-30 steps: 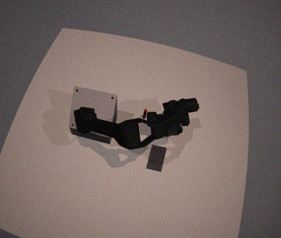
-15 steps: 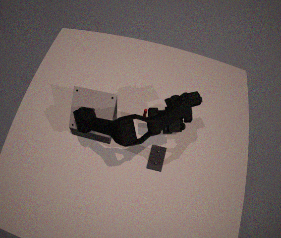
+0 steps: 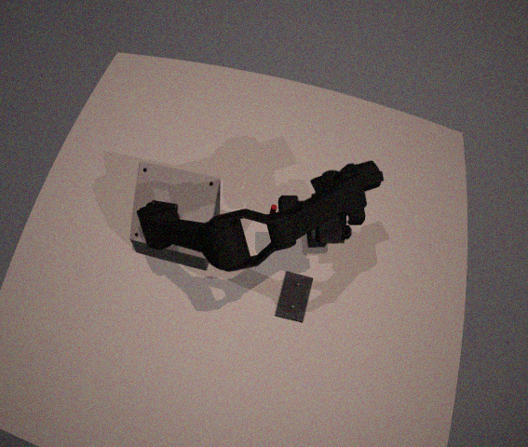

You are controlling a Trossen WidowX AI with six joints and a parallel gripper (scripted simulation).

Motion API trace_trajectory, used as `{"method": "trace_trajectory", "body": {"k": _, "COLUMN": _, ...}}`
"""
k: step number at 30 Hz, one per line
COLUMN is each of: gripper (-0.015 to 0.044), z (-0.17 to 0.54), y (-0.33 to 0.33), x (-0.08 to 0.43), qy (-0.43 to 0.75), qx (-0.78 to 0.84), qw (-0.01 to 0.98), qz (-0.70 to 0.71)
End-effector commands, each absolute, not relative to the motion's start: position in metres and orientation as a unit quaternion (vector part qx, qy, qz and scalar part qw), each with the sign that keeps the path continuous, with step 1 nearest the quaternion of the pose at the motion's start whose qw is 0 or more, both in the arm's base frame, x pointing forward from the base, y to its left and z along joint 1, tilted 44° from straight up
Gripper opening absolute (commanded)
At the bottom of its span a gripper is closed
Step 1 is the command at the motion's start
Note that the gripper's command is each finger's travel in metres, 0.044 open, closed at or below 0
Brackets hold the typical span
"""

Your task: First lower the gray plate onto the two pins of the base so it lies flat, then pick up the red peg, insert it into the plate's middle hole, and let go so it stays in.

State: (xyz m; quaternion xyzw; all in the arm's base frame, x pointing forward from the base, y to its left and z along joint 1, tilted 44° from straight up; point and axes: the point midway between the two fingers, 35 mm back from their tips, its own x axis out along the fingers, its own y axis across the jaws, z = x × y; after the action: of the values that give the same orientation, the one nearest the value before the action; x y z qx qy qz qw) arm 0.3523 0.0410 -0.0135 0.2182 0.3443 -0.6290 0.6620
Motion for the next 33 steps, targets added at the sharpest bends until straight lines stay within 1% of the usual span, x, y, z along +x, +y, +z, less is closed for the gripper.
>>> {"method": "trace_trajectory", "body": {"k": 1, "gripper": 0.0, "z": -0.01, "y": 0.036, "x": 0.353, "qy": 0.341, "qx": 0.225, "qw": 0.659, "qz": -0.632}}
{"method": "trace_trajectory", "body": {"k": 33, "gripper": 0.0, "z": 0.011, "y": -0.064, "x": 0.351, "qy": 0.283, "qx": 0.287, "qw": 0.635, "qz": -0.658}}
